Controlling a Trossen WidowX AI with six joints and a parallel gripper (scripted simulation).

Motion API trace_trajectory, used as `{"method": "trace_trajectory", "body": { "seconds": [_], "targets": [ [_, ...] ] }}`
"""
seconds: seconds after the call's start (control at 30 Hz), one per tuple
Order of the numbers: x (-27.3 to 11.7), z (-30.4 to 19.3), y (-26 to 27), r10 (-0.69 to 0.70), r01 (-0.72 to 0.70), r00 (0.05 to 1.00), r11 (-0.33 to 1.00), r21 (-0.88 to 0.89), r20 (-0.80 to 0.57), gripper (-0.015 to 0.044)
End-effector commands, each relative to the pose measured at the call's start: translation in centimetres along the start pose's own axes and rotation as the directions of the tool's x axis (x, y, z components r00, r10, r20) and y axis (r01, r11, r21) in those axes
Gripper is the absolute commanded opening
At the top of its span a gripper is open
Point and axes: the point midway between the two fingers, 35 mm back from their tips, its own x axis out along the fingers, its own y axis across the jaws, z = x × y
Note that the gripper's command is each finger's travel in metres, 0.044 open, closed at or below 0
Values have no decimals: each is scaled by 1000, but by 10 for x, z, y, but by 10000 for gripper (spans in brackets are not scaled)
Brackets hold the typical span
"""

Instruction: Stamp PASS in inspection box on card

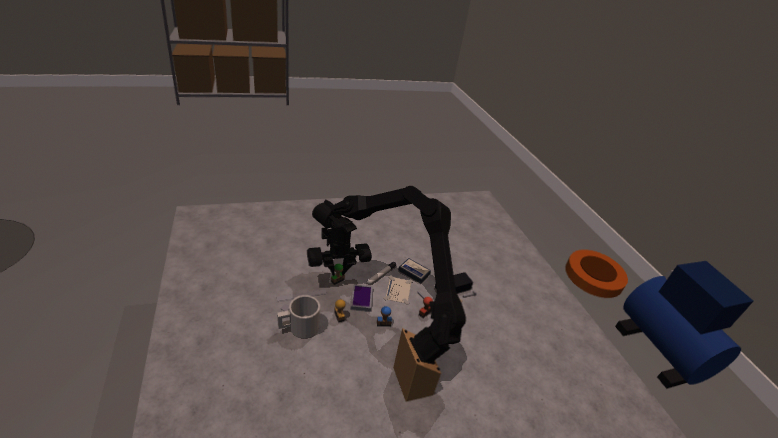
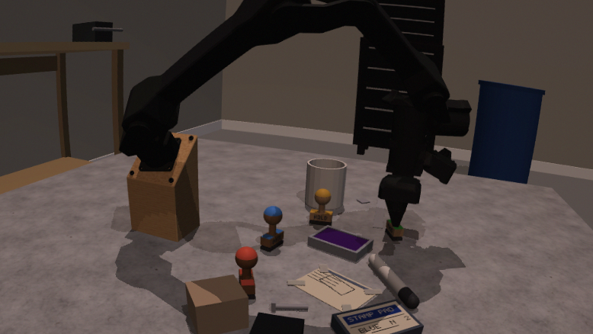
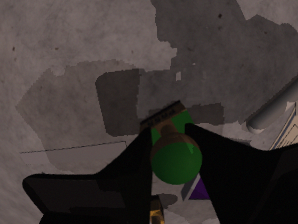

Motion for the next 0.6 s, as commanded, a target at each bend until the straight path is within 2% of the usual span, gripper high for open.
{"method": "trace_trajectory", "body": {
  "seconds": [0.0,0.57],
  "targets": [
    [-3,1,0,4,-4,1000,1000,6,1,0],
    [-11,2,1,5,-5,1000,1000,6,1,0]
  ]
}}
